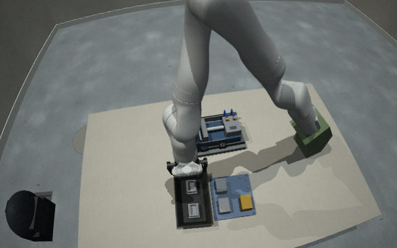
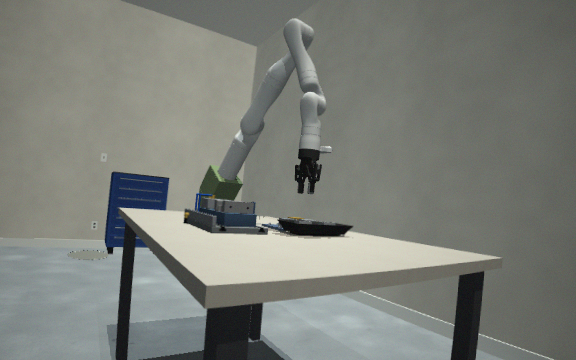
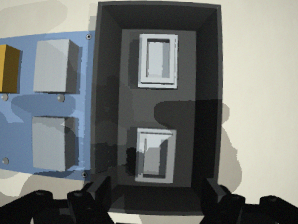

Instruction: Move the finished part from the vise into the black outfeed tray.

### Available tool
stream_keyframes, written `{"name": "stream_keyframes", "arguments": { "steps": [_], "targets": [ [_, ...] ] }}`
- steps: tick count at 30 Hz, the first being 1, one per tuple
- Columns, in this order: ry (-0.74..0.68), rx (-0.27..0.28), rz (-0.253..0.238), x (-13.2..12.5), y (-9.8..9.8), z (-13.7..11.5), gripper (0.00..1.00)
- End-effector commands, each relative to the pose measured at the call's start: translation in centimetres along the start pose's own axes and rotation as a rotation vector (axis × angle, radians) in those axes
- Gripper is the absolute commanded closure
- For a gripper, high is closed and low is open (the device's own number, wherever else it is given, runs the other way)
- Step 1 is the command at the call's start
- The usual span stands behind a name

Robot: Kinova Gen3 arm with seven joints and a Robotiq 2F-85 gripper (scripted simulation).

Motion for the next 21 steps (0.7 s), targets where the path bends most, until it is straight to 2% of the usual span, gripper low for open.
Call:
{"name": "stream_keyframes", "arguments": {
  "steps": [1,21],
  "targets": [
    [-0.001,0.002,-0.002,-0.1,0.4,-0.1,0.33],
    [-0.002,0.002,0.004,0.1,2.2,-0.1,0.33]
  ]
}}
Point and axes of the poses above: the point where the finger pads meet when closed, its own y axis back along the fingers, its own x axis across the jaws, z = x × y, the point moved 7 cm from there along y, back along the fingers, and after that the axes turned 7 degrees about y, right-handed, at the moved point
